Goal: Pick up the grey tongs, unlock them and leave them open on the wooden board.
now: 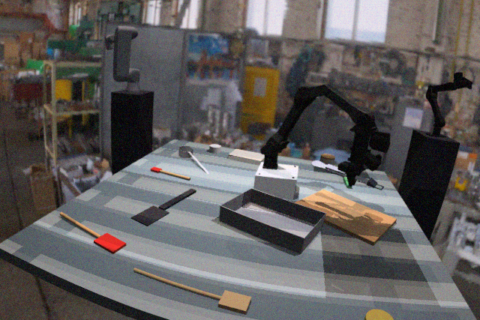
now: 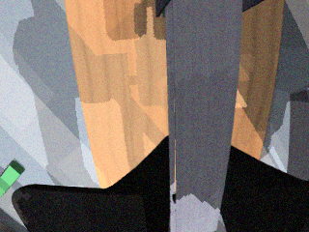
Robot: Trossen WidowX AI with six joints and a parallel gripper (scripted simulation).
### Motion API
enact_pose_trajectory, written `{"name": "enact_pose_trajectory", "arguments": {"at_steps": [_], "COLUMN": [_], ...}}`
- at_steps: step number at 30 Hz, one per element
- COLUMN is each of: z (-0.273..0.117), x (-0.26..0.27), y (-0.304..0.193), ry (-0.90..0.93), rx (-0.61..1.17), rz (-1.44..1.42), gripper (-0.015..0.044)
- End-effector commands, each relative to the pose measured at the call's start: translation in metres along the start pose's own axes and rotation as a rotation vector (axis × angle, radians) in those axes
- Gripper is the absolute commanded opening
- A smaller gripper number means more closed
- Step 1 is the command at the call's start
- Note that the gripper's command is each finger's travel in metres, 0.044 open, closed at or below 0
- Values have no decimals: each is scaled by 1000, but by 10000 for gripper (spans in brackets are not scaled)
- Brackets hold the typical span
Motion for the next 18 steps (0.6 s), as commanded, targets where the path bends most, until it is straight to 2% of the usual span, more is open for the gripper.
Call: {"name": "enact_pose_trajectory", "arguments": {"at_steps": [1, 18], "z": [0, 27], "x": [0, 0], "y": [1, 4], "ry": [5, 5], "rx": [-2, -3], "rz": [4, 4], "gripper": [-150, -150]}}
Point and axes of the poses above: the point midway between the two fingers, 35 mm back from their tips, its own z axis out along the fingers, its own x axis across the jaws, y = z × x, the point moved 1 cm from there along -z, back along the fingers, and after that the axes turned 10 degrees about -z, right-handed, at the moved point
